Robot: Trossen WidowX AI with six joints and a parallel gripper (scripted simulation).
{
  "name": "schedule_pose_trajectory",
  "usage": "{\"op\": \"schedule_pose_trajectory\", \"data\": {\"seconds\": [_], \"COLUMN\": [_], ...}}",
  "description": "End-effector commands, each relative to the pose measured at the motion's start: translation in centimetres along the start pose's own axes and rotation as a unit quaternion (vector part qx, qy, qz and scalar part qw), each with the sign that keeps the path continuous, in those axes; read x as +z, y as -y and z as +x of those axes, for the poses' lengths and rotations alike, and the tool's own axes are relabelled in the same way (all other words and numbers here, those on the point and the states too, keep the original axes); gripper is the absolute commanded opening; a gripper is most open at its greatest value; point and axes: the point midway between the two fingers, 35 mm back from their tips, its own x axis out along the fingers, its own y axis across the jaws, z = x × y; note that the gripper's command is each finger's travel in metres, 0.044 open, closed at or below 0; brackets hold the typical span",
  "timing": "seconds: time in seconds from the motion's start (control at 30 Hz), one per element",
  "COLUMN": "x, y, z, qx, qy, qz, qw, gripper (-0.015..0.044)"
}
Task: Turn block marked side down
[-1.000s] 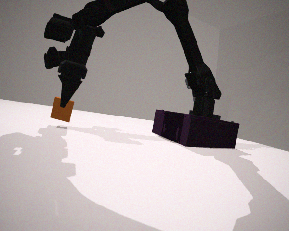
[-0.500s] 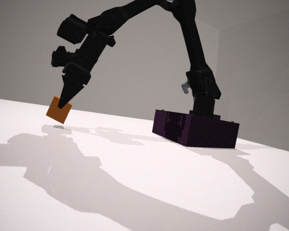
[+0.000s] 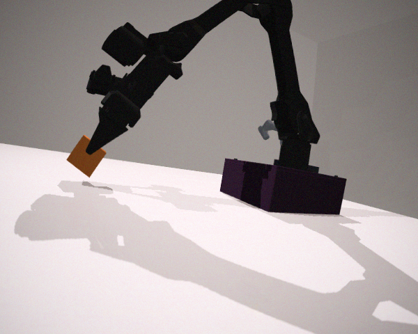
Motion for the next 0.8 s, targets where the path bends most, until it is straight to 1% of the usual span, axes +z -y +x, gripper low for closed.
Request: {"op": "schedule_pose_trajectory", "data": {"seconds": [0.0, 0.4, 0.77], "x": [0.2, 0.0, -0.6], "y": [0.0, 0.0, 0.0], "z": [-0.2, 2.3, 3.2], "qx": [0.001, 0.002, 0.002], "qy": [0.012, 0.099, 0.182], "qz": [-0.003, -0.001, -0.001], "qw": [1.000, 0.995, 0.983], "gripper": [0.0000, 0.0000, 0.0000]}}
